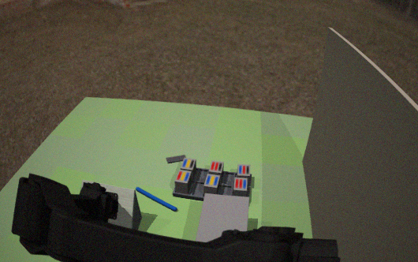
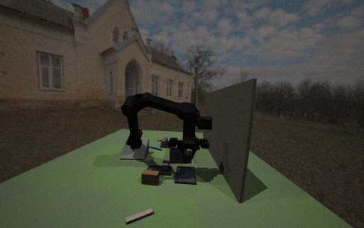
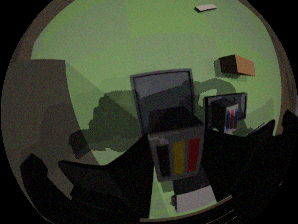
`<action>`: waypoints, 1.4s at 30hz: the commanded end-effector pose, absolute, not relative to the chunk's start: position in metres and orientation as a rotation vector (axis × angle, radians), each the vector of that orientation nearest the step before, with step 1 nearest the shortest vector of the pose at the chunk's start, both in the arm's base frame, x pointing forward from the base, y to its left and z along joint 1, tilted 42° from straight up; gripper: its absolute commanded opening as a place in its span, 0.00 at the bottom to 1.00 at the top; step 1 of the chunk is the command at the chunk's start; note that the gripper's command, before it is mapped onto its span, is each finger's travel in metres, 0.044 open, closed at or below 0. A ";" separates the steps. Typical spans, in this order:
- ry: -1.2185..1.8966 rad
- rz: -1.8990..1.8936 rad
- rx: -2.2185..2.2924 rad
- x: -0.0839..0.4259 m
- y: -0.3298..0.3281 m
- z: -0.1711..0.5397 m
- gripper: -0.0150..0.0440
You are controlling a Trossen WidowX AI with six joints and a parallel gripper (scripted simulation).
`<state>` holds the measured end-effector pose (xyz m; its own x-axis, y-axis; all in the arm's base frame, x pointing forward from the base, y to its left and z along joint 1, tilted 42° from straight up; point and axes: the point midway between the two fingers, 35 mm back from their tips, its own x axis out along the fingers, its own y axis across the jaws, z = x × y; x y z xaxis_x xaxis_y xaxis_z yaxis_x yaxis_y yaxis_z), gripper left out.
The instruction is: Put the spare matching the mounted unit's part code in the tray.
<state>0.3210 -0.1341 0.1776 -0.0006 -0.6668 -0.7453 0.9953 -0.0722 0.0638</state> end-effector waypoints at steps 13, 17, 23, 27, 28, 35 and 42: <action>0.599 -1.510 0.726 0.319 -0.143 0.165 0.25; 0.599 -1.510 0.726 0.319 -0.145 0.163 0.25; 0.599 -1.510 0.726 0.319 -0.148 0.159 0.25; 0.598 -1.510 0.725 0.319 -0.150 0.157 0.25; 0.598 -1.510 0.725 0.319 -0.151 0.157 0.25; 0.598 -1.510 0.725 0.318 -0.155 0.152 0.25; 0.597 -1.511 0.724 0.318 -0.159 0.148 0.25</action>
